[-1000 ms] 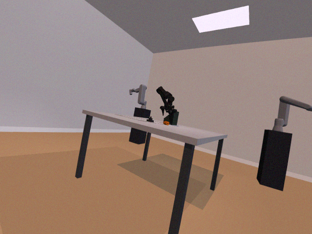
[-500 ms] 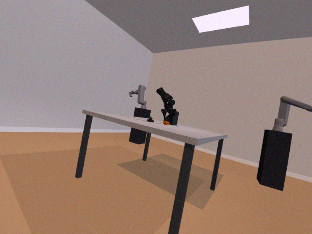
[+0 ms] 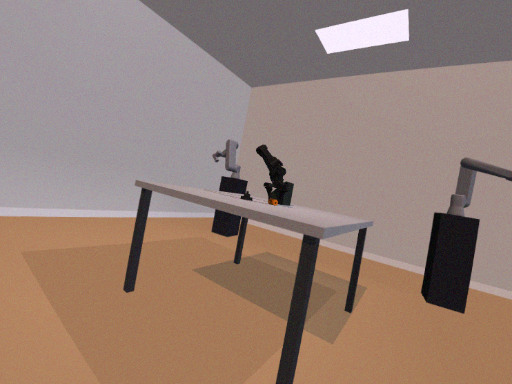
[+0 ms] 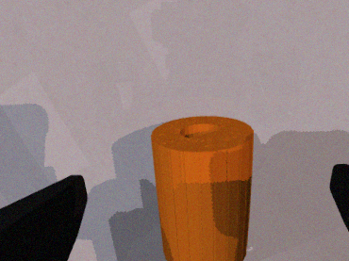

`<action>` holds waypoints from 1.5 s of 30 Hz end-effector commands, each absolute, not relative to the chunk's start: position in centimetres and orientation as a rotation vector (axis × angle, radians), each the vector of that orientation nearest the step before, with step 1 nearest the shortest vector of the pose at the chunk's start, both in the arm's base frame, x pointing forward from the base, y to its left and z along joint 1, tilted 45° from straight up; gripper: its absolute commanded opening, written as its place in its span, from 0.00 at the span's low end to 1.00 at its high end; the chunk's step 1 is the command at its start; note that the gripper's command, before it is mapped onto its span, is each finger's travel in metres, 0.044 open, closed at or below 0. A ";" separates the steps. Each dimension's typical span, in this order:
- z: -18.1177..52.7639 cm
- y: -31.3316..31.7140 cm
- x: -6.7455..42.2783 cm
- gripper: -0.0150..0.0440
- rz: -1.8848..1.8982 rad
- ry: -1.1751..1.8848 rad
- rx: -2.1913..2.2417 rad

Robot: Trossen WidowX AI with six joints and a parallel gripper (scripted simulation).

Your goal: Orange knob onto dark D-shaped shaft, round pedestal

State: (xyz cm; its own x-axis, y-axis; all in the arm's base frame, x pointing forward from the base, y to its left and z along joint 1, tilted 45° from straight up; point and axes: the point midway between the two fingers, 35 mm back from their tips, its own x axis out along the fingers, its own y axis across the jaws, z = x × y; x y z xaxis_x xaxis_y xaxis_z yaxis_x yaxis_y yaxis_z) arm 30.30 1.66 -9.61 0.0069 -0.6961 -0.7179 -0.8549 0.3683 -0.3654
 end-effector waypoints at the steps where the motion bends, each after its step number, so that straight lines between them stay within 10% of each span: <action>1: -10.1 1.1 30.1 1.00 0.225 1.739 -1.383; 17: -11.7 -0.6 30.0 1.00 0.223 1.740 -1.384; 25: -11.7 -0.6 30.0 0.66 0.223 1.740 -1.384; 45: -11.6 -0.6 30.0 0.56 0.229 1.732 -1.379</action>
